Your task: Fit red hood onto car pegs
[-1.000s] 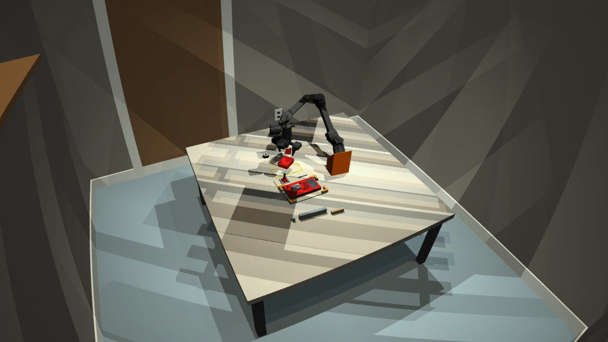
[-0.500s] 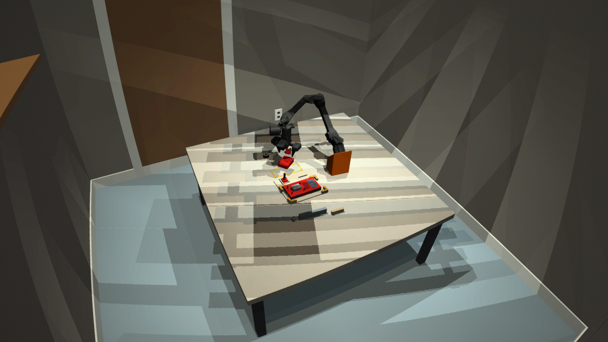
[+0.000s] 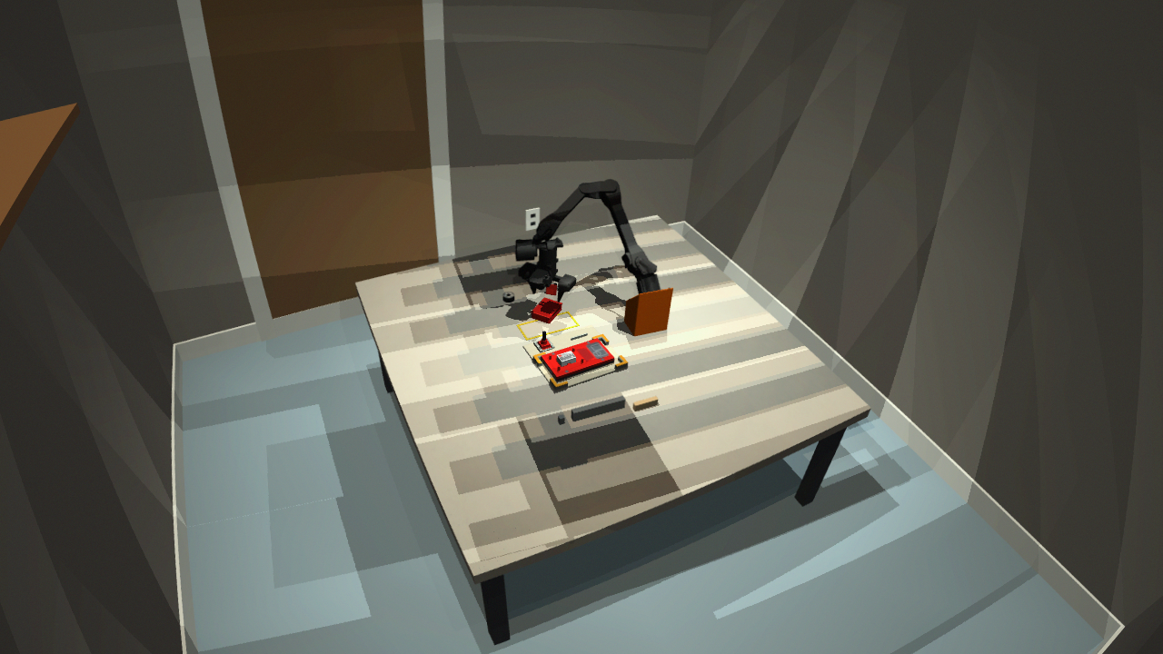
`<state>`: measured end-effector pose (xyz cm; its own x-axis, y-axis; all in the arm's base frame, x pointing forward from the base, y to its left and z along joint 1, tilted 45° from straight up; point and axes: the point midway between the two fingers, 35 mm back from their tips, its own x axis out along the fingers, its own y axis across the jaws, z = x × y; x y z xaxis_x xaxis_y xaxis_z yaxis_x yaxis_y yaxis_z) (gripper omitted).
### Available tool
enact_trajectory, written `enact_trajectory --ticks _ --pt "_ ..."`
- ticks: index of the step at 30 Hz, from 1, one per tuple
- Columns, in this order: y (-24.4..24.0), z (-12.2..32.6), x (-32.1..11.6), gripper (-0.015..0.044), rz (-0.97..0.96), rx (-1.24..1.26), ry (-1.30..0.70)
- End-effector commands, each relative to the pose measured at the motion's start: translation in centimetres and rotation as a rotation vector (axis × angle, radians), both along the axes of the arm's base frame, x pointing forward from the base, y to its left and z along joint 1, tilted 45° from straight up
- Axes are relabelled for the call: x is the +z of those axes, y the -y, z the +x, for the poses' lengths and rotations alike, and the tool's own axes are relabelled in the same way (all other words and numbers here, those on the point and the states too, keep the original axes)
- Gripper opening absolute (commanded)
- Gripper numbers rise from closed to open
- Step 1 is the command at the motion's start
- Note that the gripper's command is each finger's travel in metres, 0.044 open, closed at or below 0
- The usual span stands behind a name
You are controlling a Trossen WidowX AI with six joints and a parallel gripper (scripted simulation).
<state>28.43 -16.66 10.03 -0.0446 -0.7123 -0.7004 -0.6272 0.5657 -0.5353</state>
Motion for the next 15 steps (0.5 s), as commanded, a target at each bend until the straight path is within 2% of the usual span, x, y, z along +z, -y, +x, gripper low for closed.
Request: enact_trajectory --ticks 1,15 --pt "0.26 -0.20 -0.53 0.0440 0.006 -0.001 -0.011" --pt "0.83 -0.19 -1.07 0.0440 0.005 -0.001 -0.011"
